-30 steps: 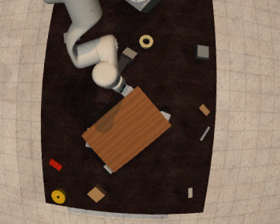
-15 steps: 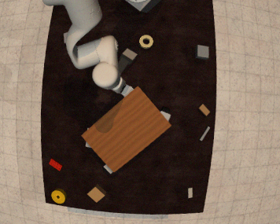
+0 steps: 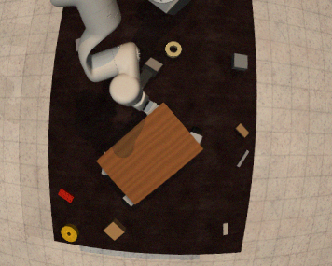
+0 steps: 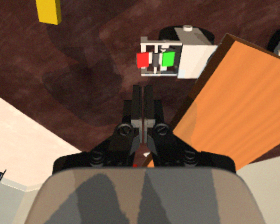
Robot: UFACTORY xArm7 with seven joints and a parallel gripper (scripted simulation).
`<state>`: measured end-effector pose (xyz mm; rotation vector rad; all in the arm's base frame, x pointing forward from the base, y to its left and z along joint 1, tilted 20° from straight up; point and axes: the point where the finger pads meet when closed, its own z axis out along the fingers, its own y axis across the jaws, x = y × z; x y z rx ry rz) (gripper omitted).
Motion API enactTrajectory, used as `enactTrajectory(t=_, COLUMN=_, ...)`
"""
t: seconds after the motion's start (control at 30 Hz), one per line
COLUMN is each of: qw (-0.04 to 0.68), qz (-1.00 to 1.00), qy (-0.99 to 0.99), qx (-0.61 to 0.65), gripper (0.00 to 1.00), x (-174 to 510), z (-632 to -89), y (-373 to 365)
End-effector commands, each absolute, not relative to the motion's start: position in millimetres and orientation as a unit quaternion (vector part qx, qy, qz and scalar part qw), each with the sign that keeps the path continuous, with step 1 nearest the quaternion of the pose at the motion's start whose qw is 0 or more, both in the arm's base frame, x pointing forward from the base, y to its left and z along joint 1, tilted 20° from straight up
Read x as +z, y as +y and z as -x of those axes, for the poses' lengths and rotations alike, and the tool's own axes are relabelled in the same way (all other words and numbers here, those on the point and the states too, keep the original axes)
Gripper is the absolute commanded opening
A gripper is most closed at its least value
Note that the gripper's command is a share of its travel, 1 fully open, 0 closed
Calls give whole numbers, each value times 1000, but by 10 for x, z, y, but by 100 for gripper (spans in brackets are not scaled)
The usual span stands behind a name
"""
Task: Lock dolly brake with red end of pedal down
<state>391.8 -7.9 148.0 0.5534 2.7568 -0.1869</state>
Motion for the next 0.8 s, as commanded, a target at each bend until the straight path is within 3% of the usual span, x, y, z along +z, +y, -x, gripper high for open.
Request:
enactTrajectory(t=0.0, qw=163, qz=-194, qy=965, qx=-65, gripper=0, x=1493, z=-3929, y=-75)
enactTrajectory(t=0.77, qw=163, qz=-194, qy=965, qx=-65, gripper=0, x=1379, z=-3964, y=-98)
